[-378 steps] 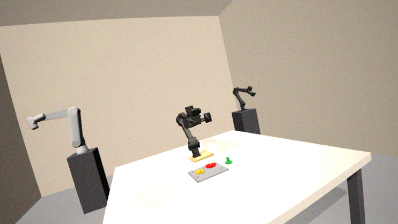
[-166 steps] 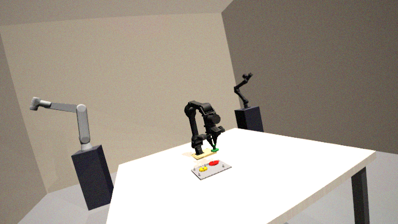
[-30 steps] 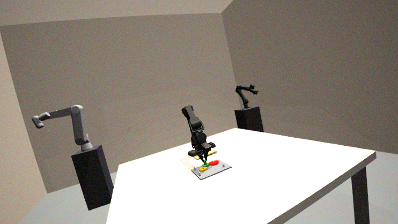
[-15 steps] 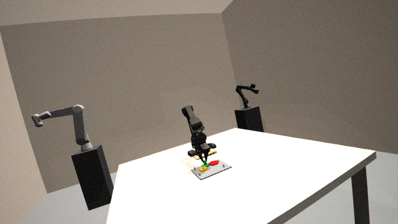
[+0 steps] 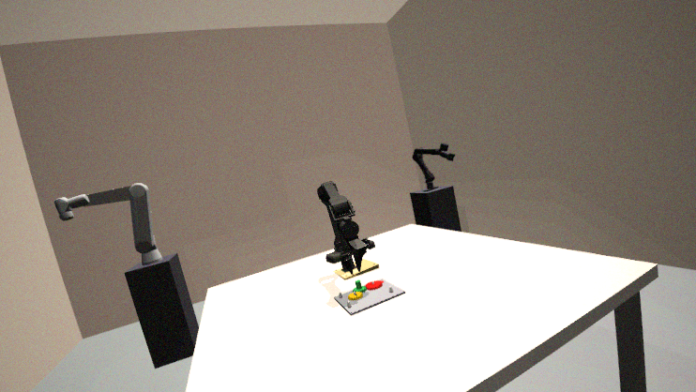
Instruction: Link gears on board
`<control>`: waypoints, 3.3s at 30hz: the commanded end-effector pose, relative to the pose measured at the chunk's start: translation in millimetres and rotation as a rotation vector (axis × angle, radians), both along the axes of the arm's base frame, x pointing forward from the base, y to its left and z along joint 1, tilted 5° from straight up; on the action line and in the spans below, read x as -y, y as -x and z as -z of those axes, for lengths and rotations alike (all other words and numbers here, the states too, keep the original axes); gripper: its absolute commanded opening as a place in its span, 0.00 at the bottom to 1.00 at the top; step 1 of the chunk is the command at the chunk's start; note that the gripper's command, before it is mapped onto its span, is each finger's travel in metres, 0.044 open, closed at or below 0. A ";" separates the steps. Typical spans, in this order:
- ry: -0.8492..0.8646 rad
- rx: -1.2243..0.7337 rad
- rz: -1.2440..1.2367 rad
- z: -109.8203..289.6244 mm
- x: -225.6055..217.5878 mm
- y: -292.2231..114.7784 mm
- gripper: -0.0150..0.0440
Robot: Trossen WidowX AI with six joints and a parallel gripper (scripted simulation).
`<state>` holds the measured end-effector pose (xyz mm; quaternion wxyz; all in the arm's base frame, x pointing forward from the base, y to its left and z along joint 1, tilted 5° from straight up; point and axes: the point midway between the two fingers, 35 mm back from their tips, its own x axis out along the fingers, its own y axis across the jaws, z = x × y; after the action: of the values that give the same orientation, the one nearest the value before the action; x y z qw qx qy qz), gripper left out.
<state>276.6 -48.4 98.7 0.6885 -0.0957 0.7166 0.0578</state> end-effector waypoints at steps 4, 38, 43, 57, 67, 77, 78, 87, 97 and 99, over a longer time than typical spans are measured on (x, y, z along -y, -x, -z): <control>0.000 0.000 0.000 -31.7 -2.1 0.9 0.67; 0.000 0.000 0.000 -50.2 -3.6 3.2 1.00; 0.000 0.000 0.000 -50.2 -3.6 3.2 1.00; -0.001 0.000 0.000 -50.5 -5.7 2.5 1.00; -0.023 0.012 -0.017 -64.3 -140.9 -8.7 1.00; -0.030 -0.004 -0.010 -77.6 -279.7 52.8 1.00; -0.031 -0.006 -0.006 -79.1 -291.7 62.3 1.00; -0.031 -0.009 0.000 -81.1 -307.6 76.5 1.00; -0.031 -0.009 0.000 -81.1 -307.6 76.5 1.00; -0.031 -0.009 0.000 -81.1 -307.6 76.5 1.00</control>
<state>200.7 258.5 180.1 0.6880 -0.0862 0.7171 0.0702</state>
